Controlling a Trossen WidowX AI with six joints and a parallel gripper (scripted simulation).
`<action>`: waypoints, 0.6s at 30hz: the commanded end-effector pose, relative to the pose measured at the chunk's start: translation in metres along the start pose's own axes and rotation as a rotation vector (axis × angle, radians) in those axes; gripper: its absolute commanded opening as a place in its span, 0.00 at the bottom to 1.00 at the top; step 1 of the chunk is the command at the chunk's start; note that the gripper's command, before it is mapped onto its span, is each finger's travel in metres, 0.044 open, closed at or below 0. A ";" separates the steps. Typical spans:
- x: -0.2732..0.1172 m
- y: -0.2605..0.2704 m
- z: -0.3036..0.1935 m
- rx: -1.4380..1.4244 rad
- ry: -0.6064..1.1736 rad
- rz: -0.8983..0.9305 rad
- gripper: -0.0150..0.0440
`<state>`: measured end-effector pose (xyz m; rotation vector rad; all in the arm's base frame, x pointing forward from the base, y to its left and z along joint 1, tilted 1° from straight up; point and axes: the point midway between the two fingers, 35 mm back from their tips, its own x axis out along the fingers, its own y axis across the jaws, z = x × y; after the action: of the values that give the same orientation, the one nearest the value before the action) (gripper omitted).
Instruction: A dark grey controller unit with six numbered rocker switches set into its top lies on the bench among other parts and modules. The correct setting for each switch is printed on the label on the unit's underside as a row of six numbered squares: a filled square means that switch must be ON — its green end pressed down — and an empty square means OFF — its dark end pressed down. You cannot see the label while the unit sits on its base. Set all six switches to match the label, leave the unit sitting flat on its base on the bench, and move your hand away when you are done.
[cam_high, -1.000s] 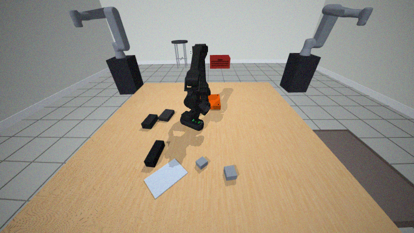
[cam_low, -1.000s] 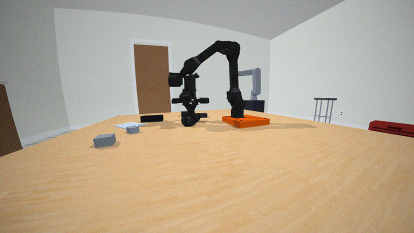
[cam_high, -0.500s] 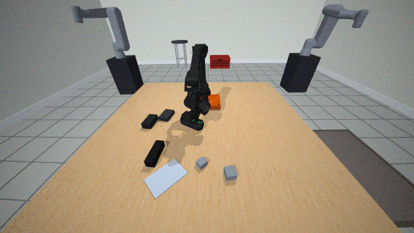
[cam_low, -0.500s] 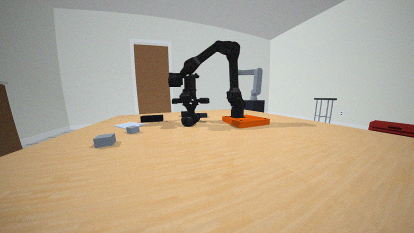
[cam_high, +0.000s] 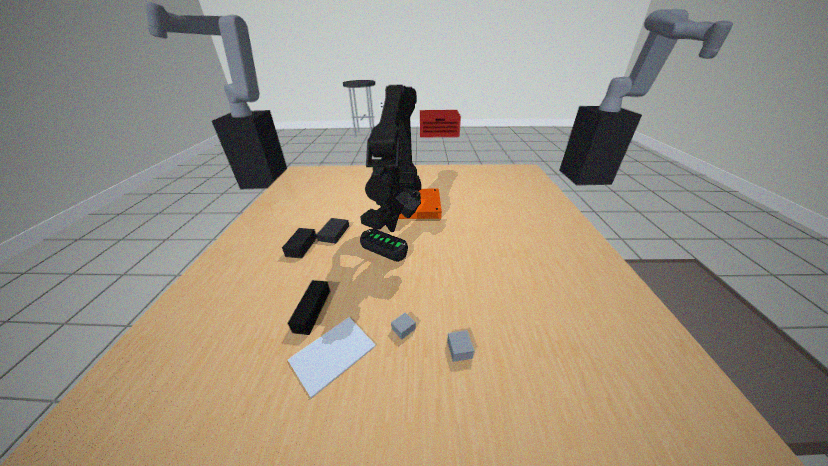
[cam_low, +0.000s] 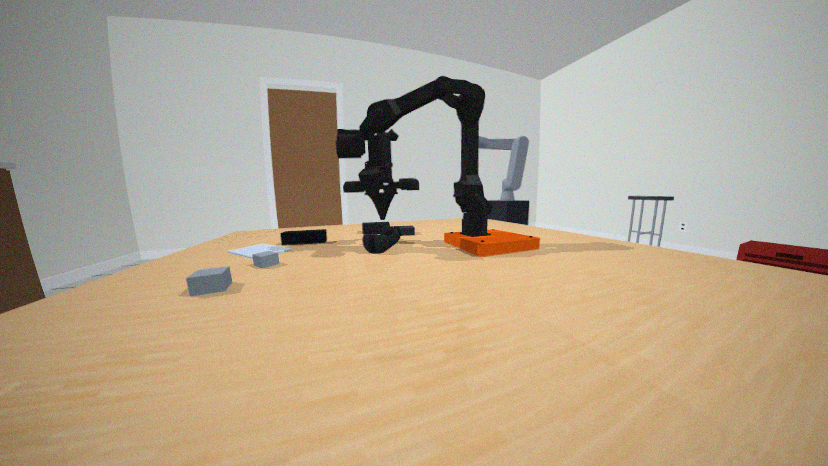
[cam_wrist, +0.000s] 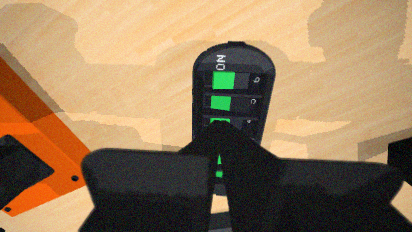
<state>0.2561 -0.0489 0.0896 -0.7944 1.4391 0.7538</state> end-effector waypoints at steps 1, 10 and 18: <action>-0.006 -0.006 -0.014 0.000 -0.004 -0.009 0.25; -0.008 -0.011 -0.029 -0.002 -0.003 -0.009 0.25; -0.008 -0.011 -0.029 -0.002 -0.003 -0.009 0.25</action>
<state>0.2481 -0.0778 0.0960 -0.7928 1.4371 0.7518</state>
